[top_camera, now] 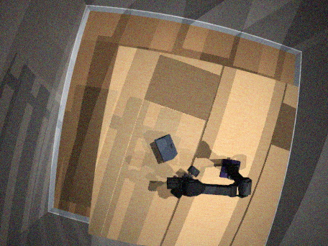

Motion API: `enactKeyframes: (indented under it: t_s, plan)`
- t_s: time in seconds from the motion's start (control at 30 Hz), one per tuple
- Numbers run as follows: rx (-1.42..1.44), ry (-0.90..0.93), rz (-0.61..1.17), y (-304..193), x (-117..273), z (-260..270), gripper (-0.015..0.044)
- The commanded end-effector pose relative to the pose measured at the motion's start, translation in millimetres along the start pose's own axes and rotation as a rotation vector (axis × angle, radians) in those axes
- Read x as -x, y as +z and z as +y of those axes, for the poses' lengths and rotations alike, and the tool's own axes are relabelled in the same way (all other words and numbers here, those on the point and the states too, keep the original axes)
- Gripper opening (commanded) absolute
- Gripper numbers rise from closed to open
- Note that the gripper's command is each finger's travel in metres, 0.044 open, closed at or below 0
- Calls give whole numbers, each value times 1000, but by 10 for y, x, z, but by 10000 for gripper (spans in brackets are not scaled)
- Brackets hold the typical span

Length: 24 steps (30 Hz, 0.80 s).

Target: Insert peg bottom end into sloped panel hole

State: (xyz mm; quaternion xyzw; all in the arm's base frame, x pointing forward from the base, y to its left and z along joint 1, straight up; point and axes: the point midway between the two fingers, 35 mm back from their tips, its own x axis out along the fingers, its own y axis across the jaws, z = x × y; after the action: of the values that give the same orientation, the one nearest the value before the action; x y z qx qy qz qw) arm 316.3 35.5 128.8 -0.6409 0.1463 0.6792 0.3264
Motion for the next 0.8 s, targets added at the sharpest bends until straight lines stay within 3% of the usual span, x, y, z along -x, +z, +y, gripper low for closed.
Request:
enactKeyframes:
  t_s: [0.0,0.77]
  plan:
    - [-42,-17,-12,-25,-15,33,0]
    - [-238,-107,-45,-201,0,197,0]
